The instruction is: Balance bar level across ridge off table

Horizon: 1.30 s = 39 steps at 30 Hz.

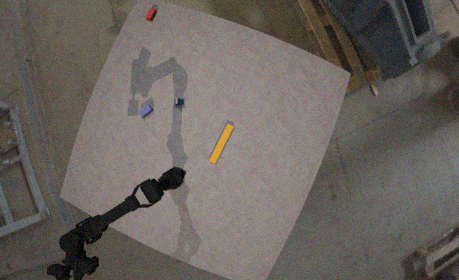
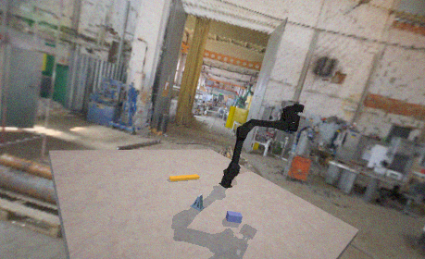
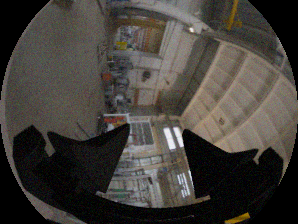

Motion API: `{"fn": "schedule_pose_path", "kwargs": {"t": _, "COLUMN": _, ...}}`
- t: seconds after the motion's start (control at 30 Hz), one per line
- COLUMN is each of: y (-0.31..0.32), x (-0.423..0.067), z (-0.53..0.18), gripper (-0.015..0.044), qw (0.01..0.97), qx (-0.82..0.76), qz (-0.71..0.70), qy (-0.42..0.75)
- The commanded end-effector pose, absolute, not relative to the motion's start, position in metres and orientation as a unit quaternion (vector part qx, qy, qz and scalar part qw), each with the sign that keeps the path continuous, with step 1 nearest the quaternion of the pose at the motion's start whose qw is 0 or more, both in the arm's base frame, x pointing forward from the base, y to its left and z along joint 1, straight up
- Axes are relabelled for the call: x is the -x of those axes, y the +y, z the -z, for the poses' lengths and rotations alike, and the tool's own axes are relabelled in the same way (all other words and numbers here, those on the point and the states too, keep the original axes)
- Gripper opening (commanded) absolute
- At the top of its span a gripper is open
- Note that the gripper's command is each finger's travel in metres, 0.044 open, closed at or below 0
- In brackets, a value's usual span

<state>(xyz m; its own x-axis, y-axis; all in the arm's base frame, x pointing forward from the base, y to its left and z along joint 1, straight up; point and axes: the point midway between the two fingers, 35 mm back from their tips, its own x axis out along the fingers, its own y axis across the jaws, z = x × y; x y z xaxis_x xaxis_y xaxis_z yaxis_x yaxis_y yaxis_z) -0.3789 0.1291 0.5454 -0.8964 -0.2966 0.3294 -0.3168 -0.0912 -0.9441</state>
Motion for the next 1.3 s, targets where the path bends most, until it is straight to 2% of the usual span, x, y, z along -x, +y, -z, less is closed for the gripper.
{"fn": "schedule_pose_path", "kwargs": {"t": 0.0, "y": 0.154, "x": 0.374, "z": -0.538, "gripper": 0.0315, "qw": 0.024, "qx": -0.195, "qz": -0.723, "qy": -0.662}}
{"fn": "schedule_pose_path", "kwargs": {"t": 0.57, "y": 0.253, "x": 0.324, "z": -0.518, "gripper": 0.0315, "qw": 0.128, "qx": -0.073, "qz": -0.763, "qy": -0.629}}
{"fn": "schedule_pose_path", "kwargs": {"t": 1.27, "y": 0.355, "x": 0.231, "z": -0.475, "gripper": 0.0315, "qw": 0.254, "qx": 0.084, "qz": -0.794, "qy": -0.547}}
